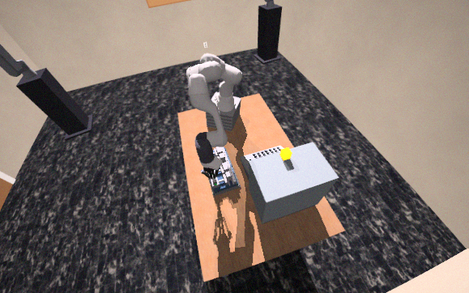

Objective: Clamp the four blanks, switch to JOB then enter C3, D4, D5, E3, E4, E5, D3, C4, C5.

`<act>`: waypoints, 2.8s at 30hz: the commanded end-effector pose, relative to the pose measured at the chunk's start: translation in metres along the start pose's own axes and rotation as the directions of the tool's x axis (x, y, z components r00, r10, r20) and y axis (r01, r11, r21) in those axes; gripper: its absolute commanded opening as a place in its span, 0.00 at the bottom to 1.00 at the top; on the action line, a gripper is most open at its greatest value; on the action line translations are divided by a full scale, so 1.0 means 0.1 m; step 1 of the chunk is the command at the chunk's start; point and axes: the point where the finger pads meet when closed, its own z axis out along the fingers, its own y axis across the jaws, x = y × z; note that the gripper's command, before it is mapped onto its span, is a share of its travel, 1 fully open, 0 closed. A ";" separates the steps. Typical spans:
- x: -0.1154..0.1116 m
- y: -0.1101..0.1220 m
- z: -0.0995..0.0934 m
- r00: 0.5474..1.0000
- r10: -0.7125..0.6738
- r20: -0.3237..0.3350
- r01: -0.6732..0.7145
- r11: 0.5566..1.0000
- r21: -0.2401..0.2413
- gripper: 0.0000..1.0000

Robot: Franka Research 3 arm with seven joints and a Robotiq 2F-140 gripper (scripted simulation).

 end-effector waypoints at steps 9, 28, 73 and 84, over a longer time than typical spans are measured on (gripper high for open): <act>0.00 0.00 0.08 1.000 0.002 -0.002 -0.002 1.000 0.000 0.00; 0.00 0.00 0.08 1.000 0.002 -0.002 -0.002 1.000 0.000 0.00; 0.00 0.00 -0.57 1.000 0.002 -0.002 -0.002 1.000 0.000 0.00; 0.00 0.00 -0.99 1.000 0.002 -0.002 -0.002 1.000 0.000 0.00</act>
